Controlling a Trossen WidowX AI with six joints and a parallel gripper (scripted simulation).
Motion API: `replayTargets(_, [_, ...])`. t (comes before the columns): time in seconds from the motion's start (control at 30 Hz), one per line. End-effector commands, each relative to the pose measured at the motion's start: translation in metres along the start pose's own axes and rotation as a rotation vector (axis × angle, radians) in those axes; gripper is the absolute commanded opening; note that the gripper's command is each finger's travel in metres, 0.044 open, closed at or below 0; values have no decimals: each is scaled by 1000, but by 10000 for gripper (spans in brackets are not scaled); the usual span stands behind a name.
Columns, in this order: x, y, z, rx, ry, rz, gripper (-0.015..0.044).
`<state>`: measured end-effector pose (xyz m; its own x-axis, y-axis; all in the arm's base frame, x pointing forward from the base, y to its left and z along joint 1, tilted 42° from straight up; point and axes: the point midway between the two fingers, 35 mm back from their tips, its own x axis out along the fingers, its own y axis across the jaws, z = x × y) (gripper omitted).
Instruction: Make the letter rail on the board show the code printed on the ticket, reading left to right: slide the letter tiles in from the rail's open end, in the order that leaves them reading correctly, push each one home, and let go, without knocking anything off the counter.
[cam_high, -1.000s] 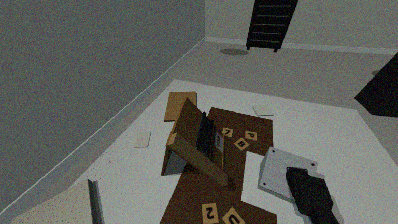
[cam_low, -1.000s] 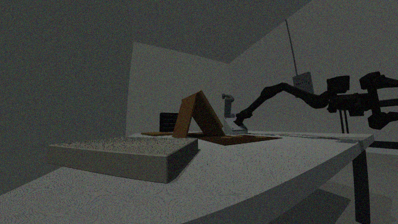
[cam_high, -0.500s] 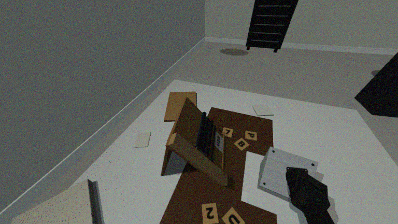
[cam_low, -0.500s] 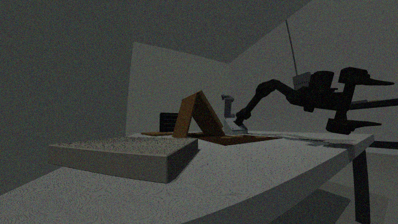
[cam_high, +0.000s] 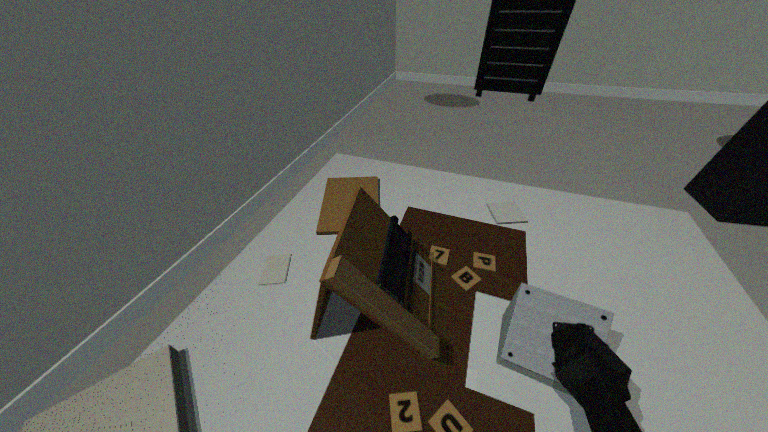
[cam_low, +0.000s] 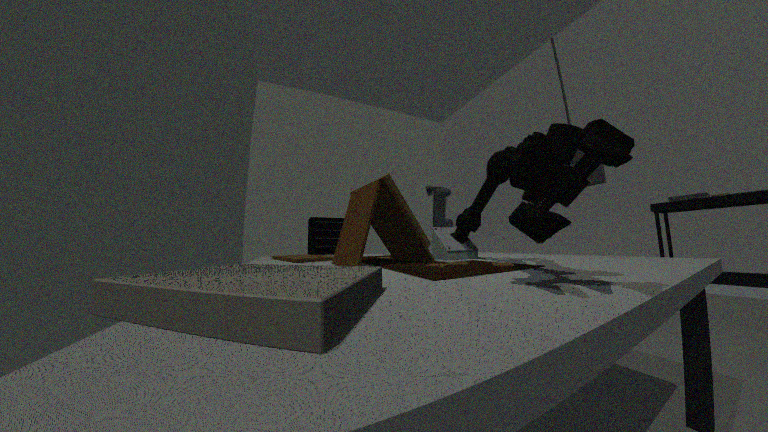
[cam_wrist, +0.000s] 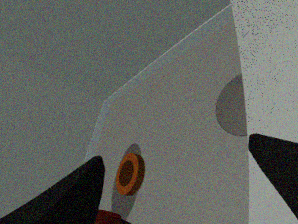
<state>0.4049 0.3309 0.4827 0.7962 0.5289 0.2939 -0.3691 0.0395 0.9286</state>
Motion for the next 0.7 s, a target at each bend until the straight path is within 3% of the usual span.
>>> replayTargets(0.0, [-3,-18,36,-115,-35,-50,440])
replayTargets(0.33, [-22,-66,132,-383,-125,-209,440])
replayTargets(0.67, [-64,-107,222,-605,-183,-391,440])
